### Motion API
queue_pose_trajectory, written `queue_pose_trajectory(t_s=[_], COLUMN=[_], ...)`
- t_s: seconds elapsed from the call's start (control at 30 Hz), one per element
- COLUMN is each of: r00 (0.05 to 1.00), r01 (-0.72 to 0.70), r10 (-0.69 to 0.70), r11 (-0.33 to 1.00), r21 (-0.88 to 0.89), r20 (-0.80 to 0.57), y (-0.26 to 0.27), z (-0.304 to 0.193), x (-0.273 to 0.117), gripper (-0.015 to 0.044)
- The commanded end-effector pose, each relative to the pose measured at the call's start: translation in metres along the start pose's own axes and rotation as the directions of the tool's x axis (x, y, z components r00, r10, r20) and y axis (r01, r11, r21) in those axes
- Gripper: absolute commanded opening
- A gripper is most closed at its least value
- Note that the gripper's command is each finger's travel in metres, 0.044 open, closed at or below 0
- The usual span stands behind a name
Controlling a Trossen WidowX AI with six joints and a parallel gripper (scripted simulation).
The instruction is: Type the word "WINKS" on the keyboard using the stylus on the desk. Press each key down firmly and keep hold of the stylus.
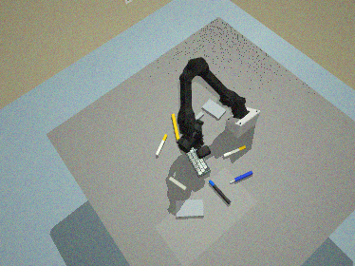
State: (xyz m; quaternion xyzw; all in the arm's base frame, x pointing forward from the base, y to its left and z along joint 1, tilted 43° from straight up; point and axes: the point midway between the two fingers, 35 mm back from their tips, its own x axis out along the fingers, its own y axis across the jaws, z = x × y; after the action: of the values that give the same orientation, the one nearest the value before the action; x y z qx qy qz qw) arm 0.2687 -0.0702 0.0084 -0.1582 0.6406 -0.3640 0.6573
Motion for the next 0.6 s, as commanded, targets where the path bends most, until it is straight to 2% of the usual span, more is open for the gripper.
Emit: queue_pose_trajectory(t_s=[0.0,0.2,0.57], r00=[1.0,1.0,1.0], r01=[-0.007,-0.01,-0.01], r10=[0.007,0.01,0.01], r11=[1.0,1.0,1.0], r21=[0.003,0.005,0.005], r20=[-0.002,-0.001,-0.001], y=[0.009,0.075,0.078], z=[0.0,-0.001,-0.001], x=[0.0,-0.001,-0.001], gripper=[0.0,0.0,0.0])
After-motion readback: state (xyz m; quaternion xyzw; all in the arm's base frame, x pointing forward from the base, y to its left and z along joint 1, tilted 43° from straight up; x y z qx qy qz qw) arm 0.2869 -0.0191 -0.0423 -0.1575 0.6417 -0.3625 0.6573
